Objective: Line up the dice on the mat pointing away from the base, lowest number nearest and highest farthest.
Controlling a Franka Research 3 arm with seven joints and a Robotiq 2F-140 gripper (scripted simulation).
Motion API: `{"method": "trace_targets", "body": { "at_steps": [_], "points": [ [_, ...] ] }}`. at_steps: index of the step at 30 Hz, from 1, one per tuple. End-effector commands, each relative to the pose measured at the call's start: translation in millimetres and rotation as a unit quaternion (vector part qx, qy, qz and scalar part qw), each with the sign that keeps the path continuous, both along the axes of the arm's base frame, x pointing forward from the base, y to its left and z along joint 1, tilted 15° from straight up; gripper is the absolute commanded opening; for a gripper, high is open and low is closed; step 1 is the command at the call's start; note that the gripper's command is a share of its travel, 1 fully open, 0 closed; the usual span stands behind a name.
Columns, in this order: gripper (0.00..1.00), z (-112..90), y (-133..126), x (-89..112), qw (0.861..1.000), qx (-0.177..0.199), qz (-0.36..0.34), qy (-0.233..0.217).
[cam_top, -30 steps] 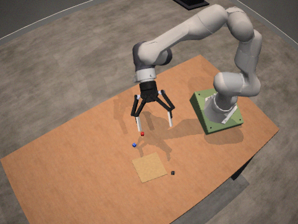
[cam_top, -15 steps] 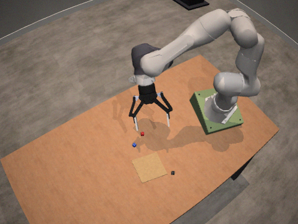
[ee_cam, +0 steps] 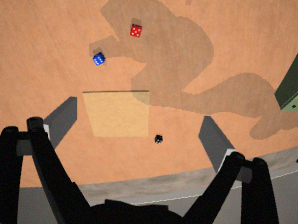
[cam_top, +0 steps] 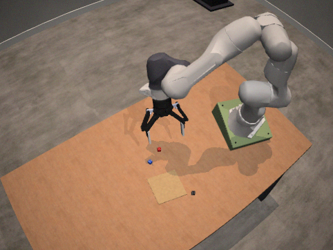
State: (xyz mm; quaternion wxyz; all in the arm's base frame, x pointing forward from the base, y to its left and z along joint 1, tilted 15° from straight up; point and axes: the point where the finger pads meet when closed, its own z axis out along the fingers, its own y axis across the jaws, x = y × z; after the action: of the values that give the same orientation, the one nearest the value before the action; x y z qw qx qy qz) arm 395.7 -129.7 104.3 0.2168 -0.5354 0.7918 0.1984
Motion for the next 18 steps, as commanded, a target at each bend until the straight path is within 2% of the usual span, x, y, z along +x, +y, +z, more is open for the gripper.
{"method": "trace_targets", "body": {
  "at_steps": [1, 8, 10, 14, 18],
  "points": [
    [1.00, -11.4, -15.8, 3.3, 0.996, -0.059, 0.055, -0.033],
    [1.00, -20.0, -33.3, 5.6, 0.984, -0.127, 0.118, -0.044],
    [1.00, -20.0, -33.3, 5.6, 0.984, -0.127, 0.118, -0.044],
    [1.00, -24.3, -45.8, 9.2, 0.968, -0.176, 0.170, -0.053],
    [1.00, -24.4, -46.3, 9.4, 0.968, -0.177, 0.172, -0.053]
  ]
}}
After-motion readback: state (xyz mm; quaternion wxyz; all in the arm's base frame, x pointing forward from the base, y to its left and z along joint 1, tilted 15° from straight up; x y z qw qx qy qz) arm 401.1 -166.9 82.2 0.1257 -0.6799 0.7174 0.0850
